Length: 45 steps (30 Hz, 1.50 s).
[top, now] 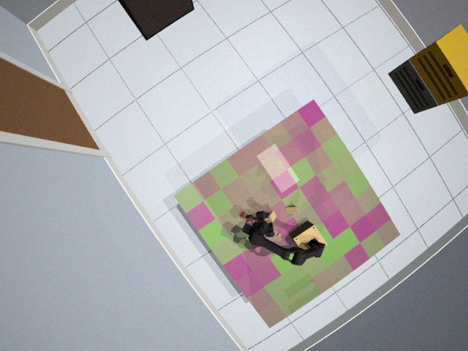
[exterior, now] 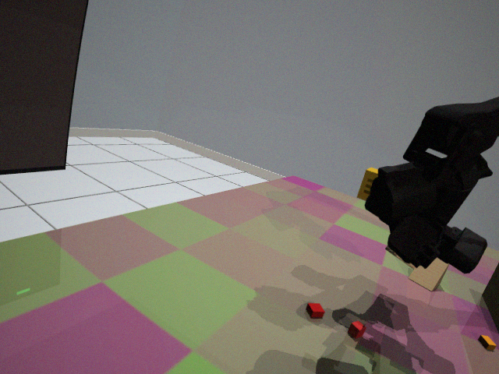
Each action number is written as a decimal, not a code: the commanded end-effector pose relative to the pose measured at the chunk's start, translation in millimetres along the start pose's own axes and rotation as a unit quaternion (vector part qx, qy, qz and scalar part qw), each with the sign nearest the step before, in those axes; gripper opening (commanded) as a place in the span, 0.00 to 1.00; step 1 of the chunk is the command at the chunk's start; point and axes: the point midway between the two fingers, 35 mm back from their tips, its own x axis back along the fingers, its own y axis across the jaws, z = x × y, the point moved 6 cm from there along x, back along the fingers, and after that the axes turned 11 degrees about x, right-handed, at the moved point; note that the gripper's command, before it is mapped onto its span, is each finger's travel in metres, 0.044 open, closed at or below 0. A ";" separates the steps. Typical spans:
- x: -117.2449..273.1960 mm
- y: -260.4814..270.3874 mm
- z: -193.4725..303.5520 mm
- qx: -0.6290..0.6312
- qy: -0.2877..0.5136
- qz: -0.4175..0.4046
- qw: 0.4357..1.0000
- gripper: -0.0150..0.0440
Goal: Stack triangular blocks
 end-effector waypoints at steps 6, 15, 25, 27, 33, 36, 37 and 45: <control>-2.2 -1.6 7.3 -0.160 -0.031 -0.018 0.987 0.25; -4.9 -2.6 12.7 -0.307 -0.054 -0.043 0.949 0.25; -7.6 -3.6 18.6 -0.461 -0.073 -0.077 0.881 0.25; -8.1 -3.8 19.8 -0.490 -0.076 -0.084 0.864 0.25; -9.6 -4.4 23.4 -0.574 -0.082 -0.107 0.808 0.25; -10.3 -4.7 25.1 -0.613 -0.084 -0.119 0.777 0.25; -10.5 -4.8 25.7 -0.626 -0.085 -0.123 0.766 0.25; -12.1 -5.5 30.4 -0.719 -0.085 -0.157 0.672 0.25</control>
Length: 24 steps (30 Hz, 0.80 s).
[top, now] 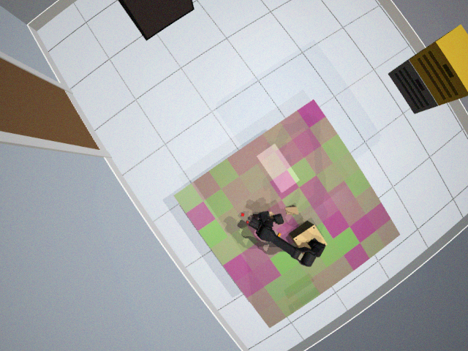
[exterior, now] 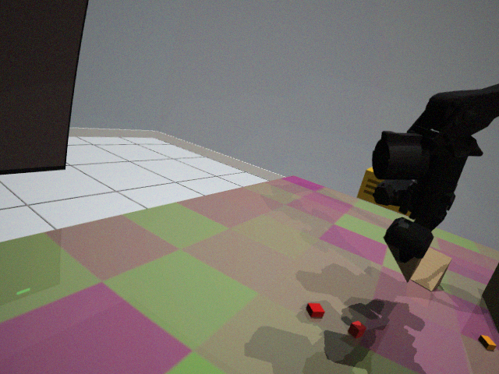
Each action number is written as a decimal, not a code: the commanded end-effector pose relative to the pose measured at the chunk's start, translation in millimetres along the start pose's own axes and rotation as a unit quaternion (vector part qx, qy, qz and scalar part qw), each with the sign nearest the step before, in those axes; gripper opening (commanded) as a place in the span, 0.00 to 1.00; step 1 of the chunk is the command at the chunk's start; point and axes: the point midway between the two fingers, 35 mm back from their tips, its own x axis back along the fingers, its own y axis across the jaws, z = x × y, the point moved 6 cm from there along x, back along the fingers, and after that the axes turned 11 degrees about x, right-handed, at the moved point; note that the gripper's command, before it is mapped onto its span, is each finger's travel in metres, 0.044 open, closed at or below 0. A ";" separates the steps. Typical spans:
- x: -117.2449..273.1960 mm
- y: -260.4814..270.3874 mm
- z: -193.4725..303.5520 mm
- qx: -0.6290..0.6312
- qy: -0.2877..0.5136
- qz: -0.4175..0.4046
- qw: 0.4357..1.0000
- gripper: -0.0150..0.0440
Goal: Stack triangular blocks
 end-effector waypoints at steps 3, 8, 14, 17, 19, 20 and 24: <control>1.3 -4.9 -0.5 -0.109 0.002 -0.026 0.994 0.25; 1.5 -8.1 -0.8 -0.193 0.008 -0.044 0.980 0.25; 1.8 -11.9 -1.1 -0.291 0.018 -0.065 0.954 0.25; 2.0 -13.8 -1.2 -0.338 0.025 -0.075 0.938 0.25; 2.1 -15.1 -1.3 -0.369 0.029 -0.081 0.925 0.25; 2.2 -15.7 -1.3 -0.385 0.032 -0.084 0.919 0.25; 2.5 -18.2 -1.5 -0.445 0.043 -0.096 0.889 0.25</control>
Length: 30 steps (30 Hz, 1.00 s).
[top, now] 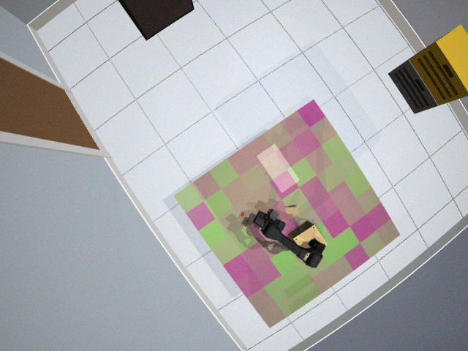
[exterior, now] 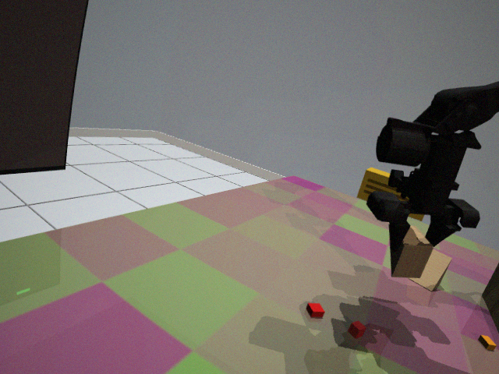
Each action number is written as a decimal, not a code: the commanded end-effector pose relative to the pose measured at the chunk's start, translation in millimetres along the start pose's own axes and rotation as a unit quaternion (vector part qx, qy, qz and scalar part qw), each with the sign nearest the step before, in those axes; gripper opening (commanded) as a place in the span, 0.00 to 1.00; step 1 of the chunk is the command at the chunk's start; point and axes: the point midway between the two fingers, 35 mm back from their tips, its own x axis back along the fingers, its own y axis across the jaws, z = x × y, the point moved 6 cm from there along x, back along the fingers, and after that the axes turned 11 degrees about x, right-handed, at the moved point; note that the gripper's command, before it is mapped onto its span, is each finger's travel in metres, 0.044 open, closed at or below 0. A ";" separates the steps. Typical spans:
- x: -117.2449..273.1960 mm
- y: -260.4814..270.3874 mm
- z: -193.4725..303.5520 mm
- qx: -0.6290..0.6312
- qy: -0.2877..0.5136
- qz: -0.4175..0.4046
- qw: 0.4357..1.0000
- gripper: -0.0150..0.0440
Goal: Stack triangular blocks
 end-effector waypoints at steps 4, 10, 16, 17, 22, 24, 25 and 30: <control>3.0 -3.2 -3.9 -0.125 0.021 -0.022 0.992 0.25; 4.3 -5.6 -6.6 -0.223 0.041 -0.035 0.973 0.25; 5.8 -8.1 -9.2 -0.319 0.062 -0.044 0.945 0.25; 6.0 -8.5 -9.7 -0.334 0.066 -0.045 0.939 0.25; 7.3 -10.6 -11.8 -0.410 0.085 -0.049 0.907 0.25; 7.7 -11.2 -12.4 -0.429 0.090 -0.050 0.897 0.25; 7.7 -11.3 -12.4 -0.431 0.091 -0.050 0.896 0.25; 7.7 -11.3 -12.4 -0.431 0.091 -0.050 0.896 0.25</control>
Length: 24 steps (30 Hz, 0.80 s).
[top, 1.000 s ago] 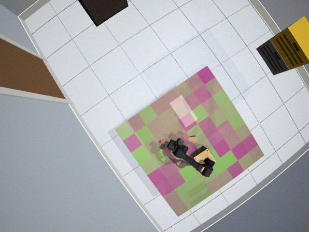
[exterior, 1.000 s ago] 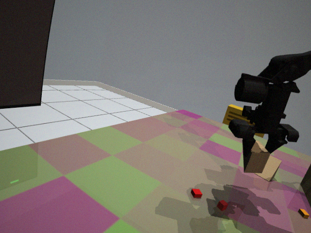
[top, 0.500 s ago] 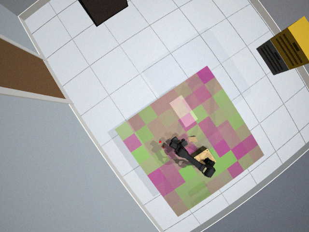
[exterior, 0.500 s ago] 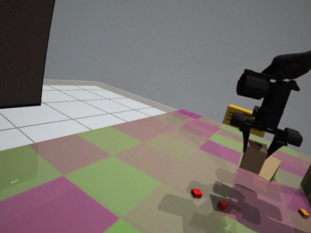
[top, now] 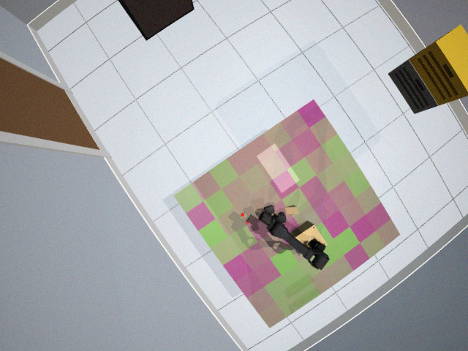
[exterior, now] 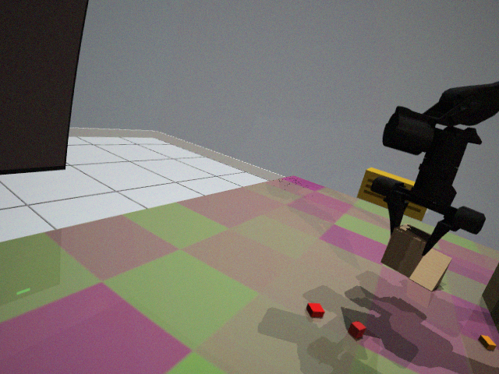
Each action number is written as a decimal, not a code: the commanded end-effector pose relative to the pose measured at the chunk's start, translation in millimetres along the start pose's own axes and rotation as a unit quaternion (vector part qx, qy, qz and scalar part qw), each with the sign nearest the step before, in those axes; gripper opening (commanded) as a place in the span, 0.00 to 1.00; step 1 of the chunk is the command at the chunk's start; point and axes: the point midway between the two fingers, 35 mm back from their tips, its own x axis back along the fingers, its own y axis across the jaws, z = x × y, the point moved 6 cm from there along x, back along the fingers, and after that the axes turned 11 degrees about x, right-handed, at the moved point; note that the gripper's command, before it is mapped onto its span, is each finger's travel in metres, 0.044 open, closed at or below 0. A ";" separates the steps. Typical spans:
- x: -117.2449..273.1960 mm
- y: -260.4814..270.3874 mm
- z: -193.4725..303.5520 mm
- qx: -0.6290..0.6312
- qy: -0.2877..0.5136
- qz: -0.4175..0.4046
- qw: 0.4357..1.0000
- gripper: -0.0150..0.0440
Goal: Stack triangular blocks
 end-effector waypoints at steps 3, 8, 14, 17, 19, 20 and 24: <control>4.9 -0.8 -6.0 -0.012 0.005 -0.002 1.000 0.25; 16.4 -5.2 -26.6 -0.012 0.004 -0.002 1.000 0.25; 29.5 -12.3 -51.3 -0.012 0.003 -0.002 1.000 0.25; 35.8 -16.6 -63.5 -0.012 0.002 -0.001 1.000 0.25; 39.7 -19.8 -71.5 -0.012 0.002 -0.001 1.000 0.25; 41.7 -21.5 -75.4 -0.012 0.002 -0.001 1.000 0.25; 49.0 -29.0 -90.7 -0.012 0.001 -0.001 1.000 0.25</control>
